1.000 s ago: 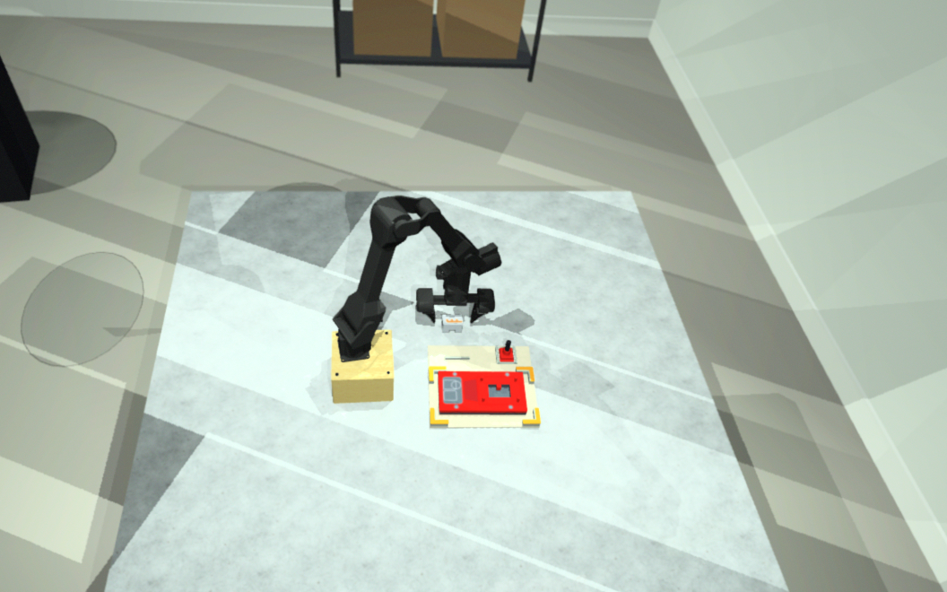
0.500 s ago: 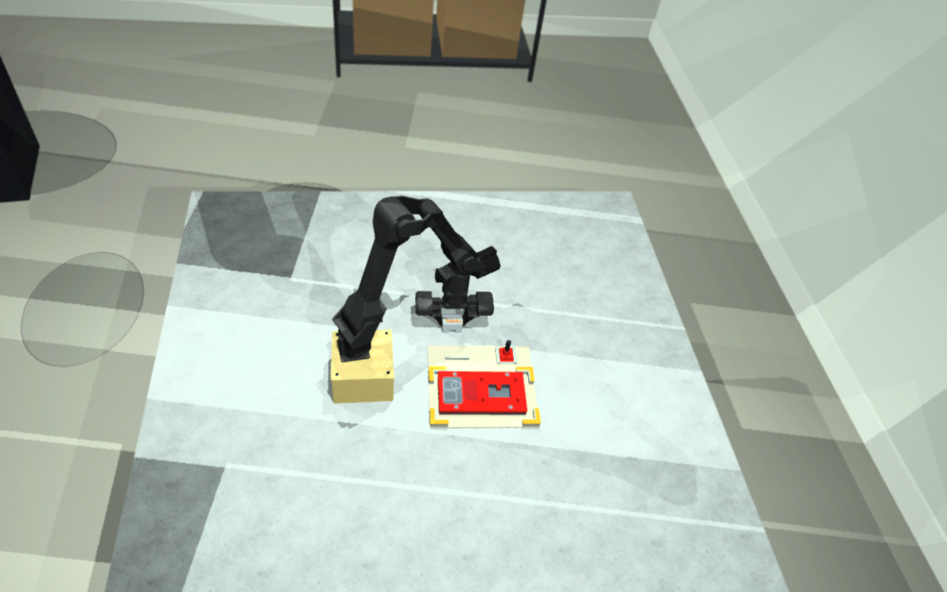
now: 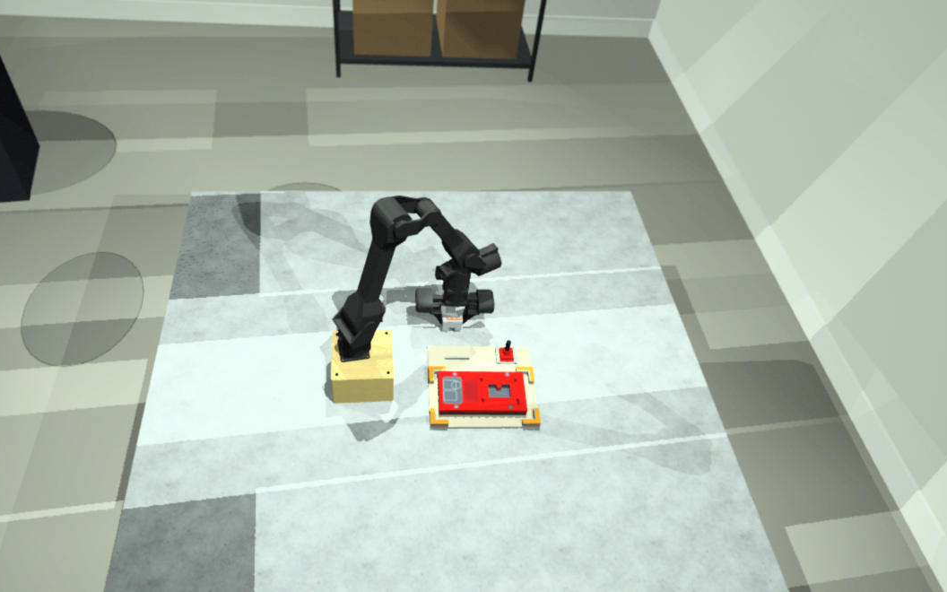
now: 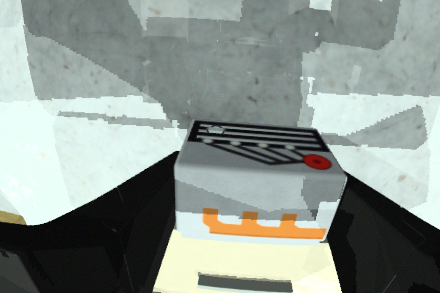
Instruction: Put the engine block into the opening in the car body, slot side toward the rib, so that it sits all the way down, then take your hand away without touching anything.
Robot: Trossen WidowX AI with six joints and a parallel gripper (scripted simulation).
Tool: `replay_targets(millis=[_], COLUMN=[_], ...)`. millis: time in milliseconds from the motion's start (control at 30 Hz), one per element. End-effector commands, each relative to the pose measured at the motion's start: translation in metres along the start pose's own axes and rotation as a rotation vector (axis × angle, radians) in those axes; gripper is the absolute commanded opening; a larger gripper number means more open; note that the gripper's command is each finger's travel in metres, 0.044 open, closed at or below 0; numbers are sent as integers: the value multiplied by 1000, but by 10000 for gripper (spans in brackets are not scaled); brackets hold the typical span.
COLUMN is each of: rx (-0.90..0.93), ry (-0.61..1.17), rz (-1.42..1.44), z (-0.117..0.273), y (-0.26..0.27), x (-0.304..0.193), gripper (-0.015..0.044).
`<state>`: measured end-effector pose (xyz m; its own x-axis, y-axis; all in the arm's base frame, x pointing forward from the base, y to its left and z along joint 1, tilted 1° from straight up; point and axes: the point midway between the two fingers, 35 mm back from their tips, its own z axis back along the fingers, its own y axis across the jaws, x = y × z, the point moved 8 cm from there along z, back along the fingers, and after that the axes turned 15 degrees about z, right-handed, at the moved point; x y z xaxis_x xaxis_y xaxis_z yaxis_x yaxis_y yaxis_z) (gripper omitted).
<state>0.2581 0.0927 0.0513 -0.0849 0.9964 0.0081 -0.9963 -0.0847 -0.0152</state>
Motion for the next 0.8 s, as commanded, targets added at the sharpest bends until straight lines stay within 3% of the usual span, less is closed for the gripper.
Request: replay_targets(millis=[0,767], rx=[-17,-17], ry=[1,2], rz=[6,6], z=[16,86], y=[-5,-3], x=[0,-6], gripper=[0,0])
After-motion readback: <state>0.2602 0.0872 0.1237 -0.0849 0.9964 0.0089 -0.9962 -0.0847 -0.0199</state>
